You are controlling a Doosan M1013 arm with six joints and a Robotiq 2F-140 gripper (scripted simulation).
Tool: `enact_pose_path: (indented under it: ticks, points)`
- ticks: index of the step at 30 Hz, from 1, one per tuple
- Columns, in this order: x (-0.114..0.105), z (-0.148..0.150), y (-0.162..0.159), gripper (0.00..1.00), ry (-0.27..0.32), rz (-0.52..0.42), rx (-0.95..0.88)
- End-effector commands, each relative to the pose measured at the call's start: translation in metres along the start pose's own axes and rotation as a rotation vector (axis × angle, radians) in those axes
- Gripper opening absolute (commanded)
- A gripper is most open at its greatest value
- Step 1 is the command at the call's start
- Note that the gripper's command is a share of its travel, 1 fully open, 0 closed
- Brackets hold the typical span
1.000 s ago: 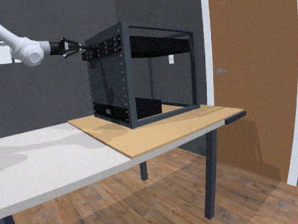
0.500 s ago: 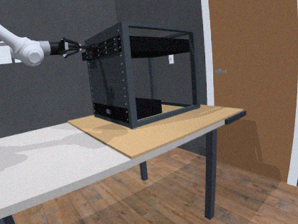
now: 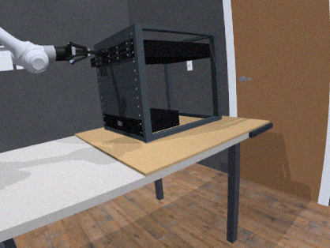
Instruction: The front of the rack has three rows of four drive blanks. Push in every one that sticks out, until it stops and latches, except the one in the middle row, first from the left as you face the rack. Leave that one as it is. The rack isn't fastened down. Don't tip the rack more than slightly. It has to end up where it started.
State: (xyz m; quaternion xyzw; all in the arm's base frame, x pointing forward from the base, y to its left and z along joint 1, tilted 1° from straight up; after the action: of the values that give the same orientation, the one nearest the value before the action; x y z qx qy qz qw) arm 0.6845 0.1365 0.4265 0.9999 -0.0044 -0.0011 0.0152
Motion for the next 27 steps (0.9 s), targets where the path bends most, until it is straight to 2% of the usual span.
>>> enact_pose_path:
  ticks: [1,27]
  points:
    - [0.0,-0.001,0.0,0.1,0.001,0.0,0.0]
    - [0.01,-0.001,0.0,0.1,0.001,0.0,0.0]
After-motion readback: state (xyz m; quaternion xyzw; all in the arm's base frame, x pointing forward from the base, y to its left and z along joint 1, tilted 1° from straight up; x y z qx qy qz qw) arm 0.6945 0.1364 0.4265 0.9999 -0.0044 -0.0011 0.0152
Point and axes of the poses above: the point where the finger pads meet when closed, its own x axis out along the fingers, its own z axis across the jaws, y = z × x, the point moved 8 cm from there along -x, back along the fingers, and after that the axes turned 1 degree about -x, right-handed, at the moved point
